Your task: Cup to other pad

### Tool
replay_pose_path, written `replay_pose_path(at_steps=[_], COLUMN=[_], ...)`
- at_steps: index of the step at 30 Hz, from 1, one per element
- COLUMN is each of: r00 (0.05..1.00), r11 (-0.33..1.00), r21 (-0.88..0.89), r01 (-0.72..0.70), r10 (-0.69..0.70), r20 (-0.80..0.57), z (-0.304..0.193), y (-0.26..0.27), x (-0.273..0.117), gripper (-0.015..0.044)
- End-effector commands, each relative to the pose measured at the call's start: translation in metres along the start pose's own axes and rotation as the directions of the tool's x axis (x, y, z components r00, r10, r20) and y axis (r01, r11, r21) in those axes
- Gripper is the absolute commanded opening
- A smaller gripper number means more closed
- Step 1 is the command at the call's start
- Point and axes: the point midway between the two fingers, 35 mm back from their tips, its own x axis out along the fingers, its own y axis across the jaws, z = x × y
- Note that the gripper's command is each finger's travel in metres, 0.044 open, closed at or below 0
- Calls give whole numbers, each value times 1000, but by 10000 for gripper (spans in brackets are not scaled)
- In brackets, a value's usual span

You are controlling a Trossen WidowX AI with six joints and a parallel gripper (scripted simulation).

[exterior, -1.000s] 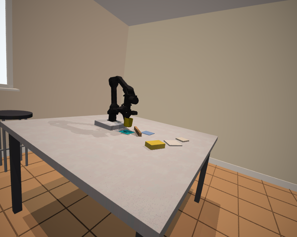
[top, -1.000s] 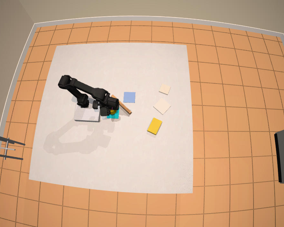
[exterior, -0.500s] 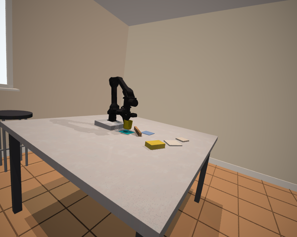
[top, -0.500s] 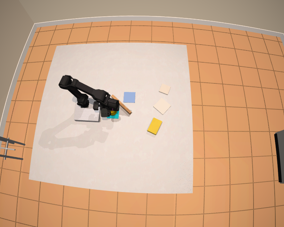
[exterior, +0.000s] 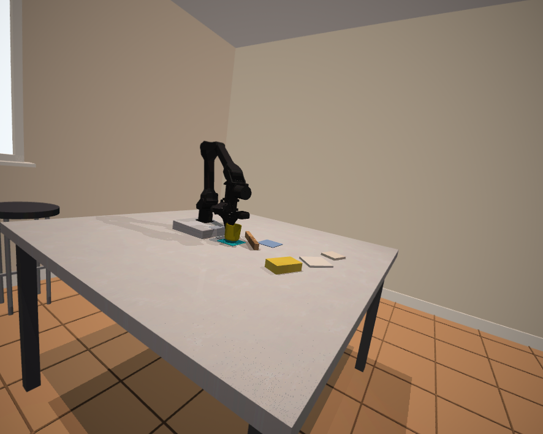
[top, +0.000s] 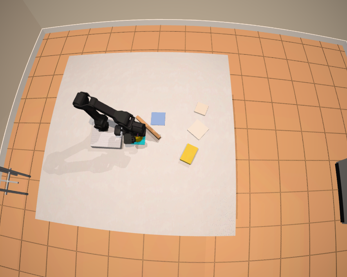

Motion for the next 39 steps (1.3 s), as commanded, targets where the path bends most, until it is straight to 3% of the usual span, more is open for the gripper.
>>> replay_pose_path(at_steps=[1,15,21,39], r00=[1000,1000,1000,1000], r11=[1000,1000,1000,1000], r21=[-6,0,0,-2], r01=[3,1,1,2], r10=[-3,-1,-1,-2], r20=[-6,0,0,-2], z=[-1,0,0,0], y=[-2,-1,-1,0], x=[5,3,3,-13], gripper=[0,0,147,147])
